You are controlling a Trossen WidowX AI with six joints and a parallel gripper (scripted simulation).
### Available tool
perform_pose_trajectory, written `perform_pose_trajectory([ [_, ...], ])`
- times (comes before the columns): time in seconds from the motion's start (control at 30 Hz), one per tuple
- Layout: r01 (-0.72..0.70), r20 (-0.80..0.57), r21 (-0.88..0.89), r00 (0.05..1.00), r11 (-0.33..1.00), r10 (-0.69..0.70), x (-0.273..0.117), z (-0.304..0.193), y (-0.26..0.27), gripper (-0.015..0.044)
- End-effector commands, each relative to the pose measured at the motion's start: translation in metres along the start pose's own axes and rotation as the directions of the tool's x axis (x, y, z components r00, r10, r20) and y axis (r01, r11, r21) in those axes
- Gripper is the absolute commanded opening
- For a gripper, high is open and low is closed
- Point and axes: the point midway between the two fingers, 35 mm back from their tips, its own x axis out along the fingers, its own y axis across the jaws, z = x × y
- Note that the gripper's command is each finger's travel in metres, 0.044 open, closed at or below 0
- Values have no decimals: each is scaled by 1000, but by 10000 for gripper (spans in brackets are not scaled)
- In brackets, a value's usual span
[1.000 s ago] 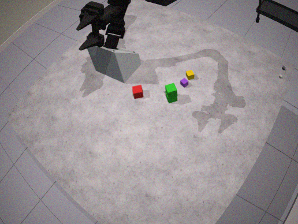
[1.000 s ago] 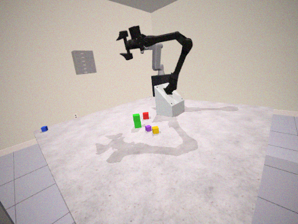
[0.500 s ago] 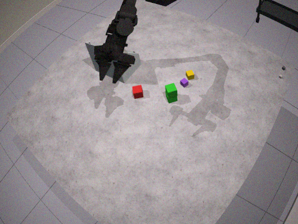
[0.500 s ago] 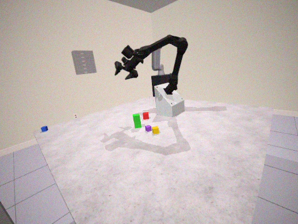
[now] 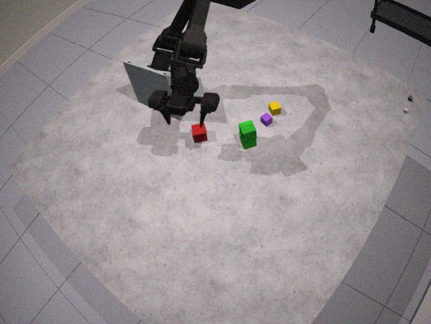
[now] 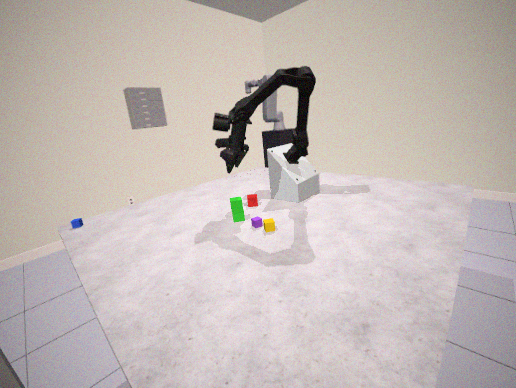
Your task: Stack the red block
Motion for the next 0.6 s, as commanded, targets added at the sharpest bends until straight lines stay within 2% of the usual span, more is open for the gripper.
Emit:
perform_pose_trajectory([
  [0.0, -61, -174, -160, 984, 985, 33, 16, -38, 3, 440],
  [0.13, -139, -297, -256, 953, 957, 59, 23, -68, 5, 440],
  [0.57, -143, -303, -259, 951, 955, 60, 29, -77, 2, 440],
])
